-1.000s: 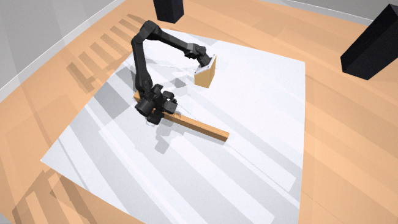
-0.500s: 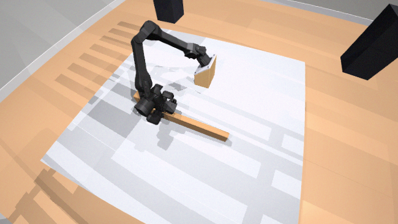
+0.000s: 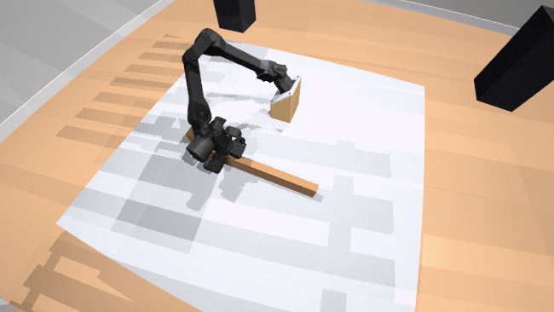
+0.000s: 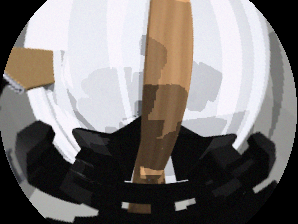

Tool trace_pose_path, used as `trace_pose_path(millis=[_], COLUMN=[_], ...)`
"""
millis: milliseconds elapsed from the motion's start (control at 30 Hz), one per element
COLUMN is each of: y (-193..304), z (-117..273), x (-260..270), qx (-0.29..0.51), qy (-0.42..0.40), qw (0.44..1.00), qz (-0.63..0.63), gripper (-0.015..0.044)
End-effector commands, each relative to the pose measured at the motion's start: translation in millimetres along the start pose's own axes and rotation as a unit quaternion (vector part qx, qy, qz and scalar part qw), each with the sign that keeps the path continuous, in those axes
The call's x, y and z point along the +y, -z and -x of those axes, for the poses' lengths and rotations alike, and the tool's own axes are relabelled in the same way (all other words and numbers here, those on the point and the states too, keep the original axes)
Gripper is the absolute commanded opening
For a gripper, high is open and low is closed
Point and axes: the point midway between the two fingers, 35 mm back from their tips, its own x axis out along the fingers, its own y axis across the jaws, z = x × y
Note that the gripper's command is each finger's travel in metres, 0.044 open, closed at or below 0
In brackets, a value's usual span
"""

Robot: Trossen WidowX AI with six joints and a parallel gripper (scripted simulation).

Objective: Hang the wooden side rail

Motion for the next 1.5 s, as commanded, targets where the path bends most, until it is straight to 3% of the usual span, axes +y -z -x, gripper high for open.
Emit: trace_pose_path(millis=[0,1467], y=[2.6,6.2], z=[4.1,3.4], x=[-1.4,-2.9], qx=[0.001,0.001], qy=[0.007,0.007], qw=[1.000,1.000], qz=[-0.002,-0.002], gripper=[0.0000,0.0000])
